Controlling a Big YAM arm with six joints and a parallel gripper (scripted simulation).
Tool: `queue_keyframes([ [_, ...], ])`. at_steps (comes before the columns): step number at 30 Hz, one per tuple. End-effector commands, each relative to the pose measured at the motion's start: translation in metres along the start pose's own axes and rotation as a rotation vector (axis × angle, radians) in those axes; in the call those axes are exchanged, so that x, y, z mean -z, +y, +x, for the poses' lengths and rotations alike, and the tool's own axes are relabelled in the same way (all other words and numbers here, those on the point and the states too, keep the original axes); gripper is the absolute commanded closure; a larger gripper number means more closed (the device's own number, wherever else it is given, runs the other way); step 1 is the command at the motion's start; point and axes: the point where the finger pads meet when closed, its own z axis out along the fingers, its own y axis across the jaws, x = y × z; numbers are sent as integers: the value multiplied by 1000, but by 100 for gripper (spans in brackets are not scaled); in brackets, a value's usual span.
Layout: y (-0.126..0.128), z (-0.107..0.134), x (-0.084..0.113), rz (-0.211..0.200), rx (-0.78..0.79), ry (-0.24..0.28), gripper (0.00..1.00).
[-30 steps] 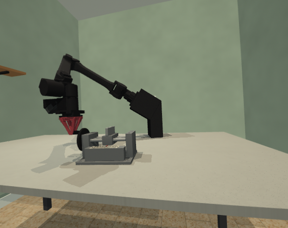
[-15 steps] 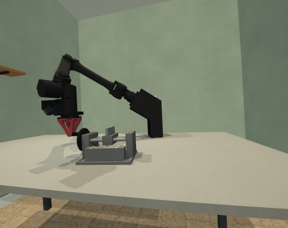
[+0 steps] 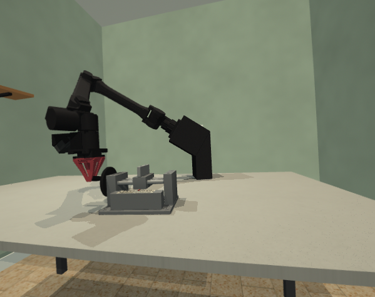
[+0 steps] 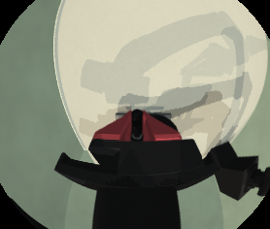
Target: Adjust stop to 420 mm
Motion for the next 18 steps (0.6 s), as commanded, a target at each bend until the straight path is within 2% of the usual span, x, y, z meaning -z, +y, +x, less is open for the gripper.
queue_keyframes([
  [1,16,-9,-9,-18,-21,-8,94],
  [7,18,-9,-19,-17,-20,-9,94],
  [11,21,-6,-16,-25,-15,-7,94],
  [18,16,-9,-27,-17,-19,-9,94],
])
